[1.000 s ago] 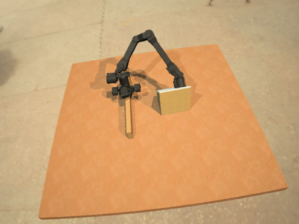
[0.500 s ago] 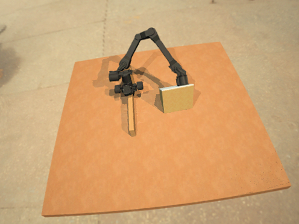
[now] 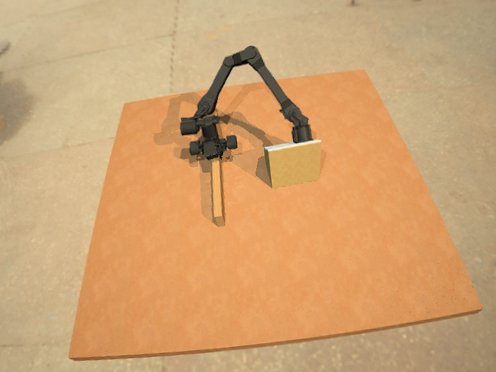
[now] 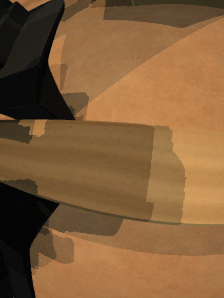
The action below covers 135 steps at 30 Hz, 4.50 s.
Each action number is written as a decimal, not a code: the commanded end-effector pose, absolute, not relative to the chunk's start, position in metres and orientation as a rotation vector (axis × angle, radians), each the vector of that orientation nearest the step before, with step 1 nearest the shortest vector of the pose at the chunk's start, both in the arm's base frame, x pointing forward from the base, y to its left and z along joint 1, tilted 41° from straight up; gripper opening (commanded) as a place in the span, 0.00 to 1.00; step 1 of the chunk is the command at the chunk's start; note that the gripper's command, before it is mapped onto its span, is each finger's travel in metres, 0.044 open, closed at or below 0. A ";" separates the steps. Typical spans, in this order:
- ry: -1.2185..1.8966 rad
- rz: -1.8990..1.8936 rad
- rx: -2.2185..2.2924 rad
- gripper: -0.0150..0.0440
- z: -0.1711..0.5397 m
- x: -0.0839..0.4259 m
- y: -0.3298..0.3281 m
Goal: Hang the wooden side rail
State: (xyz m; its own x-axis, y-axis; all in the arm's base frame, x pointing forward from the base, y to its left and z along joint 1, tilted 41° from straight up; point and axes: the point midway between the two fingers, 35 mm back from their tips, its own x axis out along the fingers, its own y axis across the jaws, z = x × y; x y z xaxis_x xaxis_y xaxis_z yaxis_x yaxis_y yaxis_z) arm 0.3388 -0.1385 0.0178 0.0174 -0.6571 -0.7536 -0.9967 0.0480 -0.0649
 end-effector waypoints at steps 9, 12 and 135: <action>1.699 0.690 -1.682 0.25 0.021 0.340 -0.140; 1.699 0.690 -1.682 0.25 0.022 0.339 -0.140; 1.699 0.690 -1.683 0.25 0.026 0.341 -0.150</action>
State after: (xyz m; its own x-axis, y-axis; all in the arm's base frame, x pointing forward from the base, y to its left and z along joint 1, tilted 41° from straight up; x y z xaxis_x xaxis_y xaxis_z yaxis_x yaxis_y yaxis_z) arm 0.3385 -0.1496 0.0245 0.0180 -0.6568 -0.7539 -0.9970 0.0451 -0.0631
